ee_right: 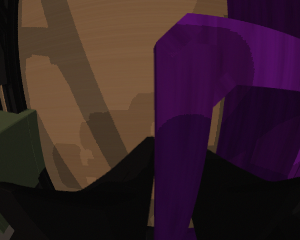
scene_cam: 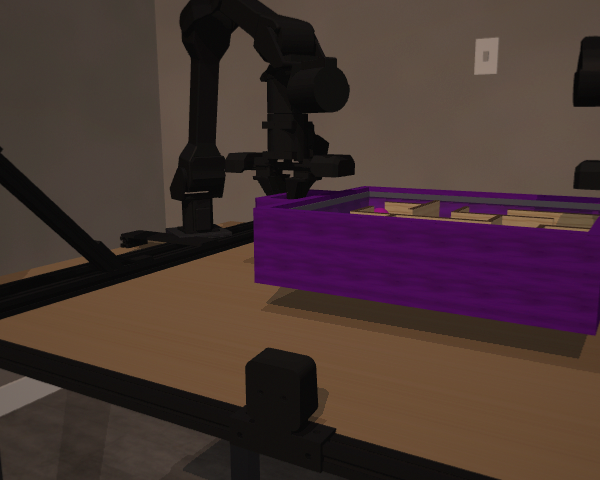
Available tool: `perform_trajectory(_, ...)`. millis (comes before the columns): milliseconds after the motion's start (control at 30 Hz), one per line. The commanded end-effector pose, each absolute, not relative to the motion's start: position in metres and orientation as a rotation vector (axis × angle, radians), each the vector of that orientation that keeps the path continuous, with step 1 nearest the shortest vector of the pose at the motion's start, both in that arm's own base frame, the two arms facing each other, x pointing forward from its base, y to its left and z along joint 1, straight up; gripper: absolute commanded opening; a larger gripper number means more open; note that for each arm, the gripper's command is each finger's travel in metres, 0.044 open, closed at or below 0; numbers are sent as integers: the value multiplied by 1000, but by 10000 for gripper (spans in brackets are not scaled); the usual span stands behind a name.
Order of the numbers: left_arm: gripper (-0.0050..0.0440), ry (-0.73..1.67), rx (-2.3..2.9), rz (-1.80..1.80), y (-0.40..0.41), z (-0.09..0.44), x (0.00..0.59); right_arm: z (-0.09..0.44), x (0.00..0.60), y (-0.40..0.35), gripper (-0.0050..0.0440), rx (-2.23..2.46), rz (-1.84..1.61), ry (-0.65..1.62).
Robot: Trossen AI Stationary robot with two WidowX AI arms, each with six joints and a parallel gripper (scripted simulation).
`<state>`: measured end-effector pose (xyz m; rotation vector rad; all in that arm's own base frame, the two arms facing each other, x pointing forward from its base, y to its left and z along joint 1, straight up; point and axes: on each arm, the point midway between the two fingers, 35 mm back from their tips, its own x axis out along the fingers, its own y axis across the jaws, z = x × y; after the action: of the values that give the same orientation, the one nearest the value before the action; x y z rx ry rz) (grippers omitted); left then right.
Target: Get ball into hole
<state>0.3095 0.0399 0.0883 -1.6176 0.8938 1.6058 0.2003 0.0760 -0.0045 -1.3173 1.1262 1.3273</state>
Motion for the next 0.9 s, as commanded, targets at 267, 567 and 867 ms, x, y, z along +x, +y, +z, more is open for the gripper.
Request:
perform_trajectory(267,20,883,-1601,1618,39,89,311,-5,199,77,20,-1333,1319,1137)
perform_trajectory(567,20,883,-1598,1621,39,90,311,-6,199,77,20,-1336,1316,1138)
perform_trajectory(867,20,885,-1610,1610,40,89,311,-5,199,76,20,-1325,1325,1133)
